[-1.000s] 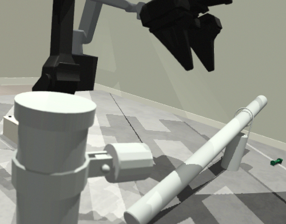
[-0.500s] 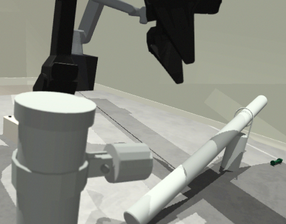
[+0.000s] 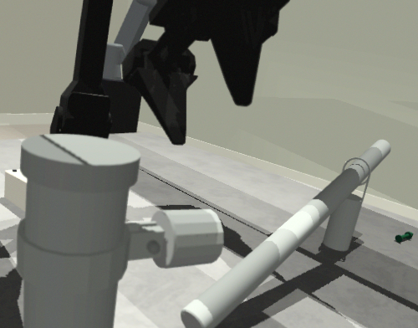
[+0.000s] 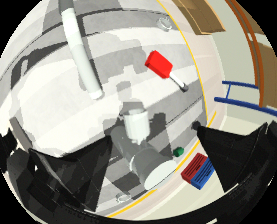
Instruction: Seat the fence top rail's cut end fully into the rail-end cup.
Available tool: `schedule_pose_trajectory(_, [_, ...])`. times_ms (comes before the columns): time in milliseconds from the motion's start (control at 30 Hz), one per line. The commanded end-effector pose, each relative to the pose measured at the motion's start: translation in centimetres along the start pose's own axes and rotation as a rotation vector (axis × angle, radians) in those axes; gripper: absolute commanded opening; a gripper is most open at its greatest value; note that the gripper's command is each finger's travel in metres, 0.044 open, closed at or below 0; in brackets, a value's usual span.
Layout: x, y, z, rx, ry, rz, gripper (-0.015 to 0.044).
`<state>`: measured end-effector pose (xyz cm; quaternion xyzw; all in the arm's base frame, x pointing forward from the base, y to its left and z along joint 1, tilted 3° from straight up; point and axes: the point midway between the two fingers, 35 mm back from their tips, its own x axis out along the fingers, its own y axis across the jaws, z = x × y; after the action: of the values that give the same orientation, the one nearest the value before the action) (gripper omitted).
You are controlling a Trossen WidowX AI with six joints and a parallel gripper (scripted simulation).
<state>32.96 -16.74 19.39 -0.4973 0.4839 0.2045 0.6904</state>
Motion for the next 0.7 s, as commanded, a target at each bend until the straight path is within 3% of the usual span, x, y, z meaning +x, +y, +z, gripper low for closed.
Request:
schedule_pose_trajectory(0, [0.6, 0.2, -0.1, -0.024, 0.006, 0.009, 0.0440])
schedule_pose_trajectory(233, [4.0, 2.2, -0.2, -0.024, 0.006, 0.009, 0.0440])
schedule_pose_trajectory(667, [5.3, 2.2, -0.2, -0.024, 0.006, 0.009, 0.0440])
